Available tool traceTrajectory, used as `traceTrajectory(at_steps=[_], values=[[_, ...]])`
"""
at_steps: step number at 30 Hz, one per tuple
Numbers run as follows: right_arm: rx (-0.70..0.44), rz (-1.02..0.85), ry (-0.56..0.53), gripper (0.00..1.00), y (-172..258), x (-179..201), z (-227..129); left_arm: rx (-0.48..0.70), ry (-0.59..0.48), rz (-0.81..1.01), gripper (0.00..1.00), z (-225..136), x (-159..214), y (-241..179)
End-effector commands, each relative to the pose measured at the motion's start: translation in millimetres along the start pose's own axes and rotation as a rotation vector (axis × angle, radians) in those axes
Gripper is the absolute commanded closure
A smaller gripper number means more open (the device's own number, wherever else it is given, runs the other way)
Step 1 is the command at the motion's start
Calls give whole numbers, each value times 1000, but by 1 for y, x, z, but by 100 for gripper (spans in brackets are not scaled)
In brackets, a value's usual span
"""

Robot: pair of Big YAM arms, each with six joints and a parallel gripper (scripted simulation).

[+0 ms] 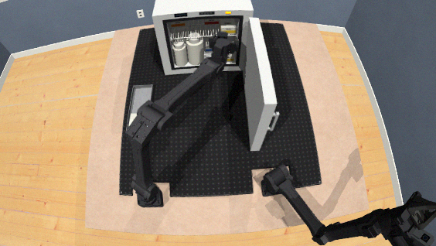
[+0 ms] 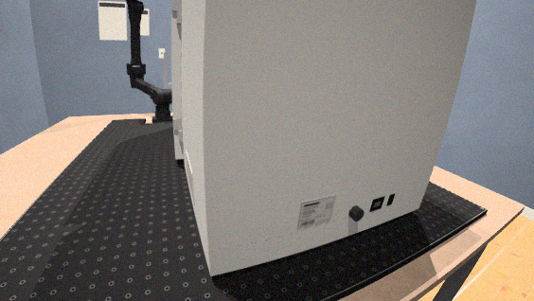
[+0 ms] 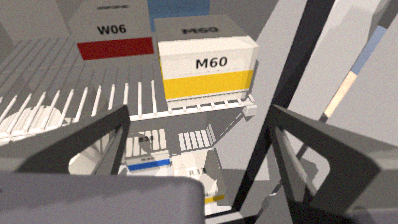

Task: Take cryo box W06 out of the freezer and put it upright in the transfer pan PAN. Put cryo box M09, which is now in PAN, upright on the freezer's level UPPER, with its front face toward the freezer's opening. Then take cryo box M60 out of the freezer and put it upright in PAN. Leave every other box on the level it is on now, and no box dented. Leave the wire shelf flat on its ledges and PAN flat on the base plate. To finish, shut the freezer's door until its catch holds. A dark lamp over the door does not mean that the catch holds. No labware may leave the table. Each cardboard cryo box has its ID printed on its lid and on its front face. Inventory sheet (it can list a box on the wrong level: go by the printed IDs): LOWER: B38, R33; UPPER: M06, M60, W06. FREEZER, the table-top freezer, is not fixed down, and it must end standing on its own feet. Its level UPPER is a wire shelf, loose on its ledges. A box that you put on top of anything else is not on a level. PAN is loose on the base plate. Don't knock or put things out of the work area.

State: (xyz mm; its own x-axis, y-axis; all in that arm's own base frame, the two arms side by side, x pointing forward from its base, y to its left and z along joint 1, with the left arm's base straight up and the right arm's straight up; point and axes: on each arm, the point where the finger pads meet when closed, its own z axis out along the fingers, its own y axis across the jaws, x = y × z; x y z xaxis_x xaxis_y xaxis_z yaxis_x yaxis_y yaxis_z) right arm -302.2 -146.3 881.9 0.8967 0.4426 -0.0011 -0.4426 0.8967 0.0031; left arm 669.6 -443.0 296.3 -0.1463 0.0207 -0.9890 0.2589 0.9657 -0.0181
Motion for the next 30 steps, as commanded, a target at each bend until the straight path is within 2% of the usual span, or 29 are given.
traceTrajectory(at_steps=[1,5,6,7,22,23,25,30], values=[[-3,-11,31,100,0,14,3,-7,-19,8,0,19,-16,3],[-3,-11,31,100,0,14,3,-7,-19,8,0,23,-16,3],[-3,-11,31,100,0,14,3,3,-5,15,0,21,-6,-4],[-3,-11,31,100,0,14,3,2,-19,10,0,23,-15,-5],[-3,-11,31,100,0,14,3,-7,-19,9,0,47,-13,3],[-3,-11,31,100,0,14,3,7,42,36,0,36,28,-9],[-3,-11,31,100,0,14,3,4,42,37,0,33,27,-11],[-3,-11,31,100,0,14,3,9,-55,-4,0,23,-52,-13]])
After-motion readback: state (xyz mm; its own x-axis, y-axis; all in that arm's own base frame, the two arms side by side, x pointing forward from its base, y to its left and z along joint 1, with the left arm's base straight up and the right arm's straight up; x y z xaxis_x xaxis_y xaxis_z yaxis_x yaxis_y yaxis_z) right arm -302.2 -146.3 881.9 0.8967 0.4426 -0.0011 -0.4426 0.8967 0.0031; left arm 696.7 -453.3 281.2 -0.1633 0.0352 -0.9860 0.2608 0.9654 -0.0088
